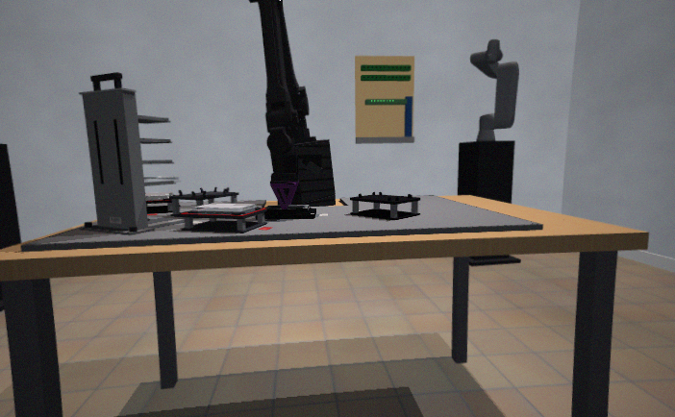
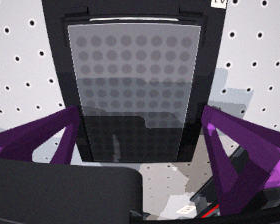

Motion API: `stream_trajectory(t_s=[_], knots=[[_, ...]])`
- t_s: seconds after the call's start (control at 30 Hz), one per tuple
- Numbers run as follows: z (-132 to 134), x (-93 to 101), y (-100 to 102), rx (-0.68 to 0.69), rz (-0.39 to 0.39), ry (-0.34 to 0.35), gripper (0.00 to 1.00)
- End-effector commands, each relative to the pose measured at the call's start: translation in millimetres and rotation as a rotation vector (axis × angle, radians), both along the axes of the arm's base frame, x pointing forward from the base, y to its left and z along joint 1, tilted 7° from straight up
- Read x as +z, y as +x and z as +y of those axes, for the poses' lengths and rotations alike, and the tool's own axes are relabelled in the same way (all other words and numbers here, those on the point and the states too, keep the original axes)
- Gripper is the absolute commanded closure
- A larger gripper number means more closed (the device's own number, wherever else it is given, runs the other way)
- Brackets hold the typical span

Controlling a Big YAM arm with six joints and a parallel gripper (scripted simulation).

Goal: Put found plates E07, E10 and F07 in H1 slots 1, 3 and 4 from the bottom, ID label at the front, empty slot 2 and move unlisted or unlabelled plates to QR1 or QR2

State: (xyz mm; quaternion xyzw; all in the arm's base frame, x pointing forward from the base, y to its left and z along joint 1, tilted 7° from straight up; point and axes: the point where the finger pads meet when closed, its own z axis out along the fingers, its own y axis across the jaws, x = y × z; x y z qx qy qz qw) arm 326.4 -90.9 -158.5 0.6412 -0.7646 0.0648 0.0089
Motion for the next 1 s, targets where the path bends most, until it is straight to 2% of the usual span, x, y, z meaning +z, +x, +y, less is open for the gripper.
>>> stream_trajectory(t_s=[0.0,0.33,0.43,0.57,0.63,0.67,0.9,0.97], knots=[[6.2,14.9,0.5,0.002,-0.007,0.004,0.0],[9.7,47.7,-1.9,0.002,-0.007,0.003,0.0],[5.3,49.9,-1.6,-0.011,-0.006,0.003,0.0],[10.5,63.7,-1.6,0.001,-0.01,0.002,0.0],[13.2,62.9,-4.7,-0.038,-0.011,0.005,0.0],[14.7,52.5,-12.5,-0.058,0.02,0.012,0.0],[8.1,60.1,-3.9,-0.21,-0.027,0.017,0.0],[8.1,60.1,-3.9,-0.21,-0.027,0.017,0.0]])
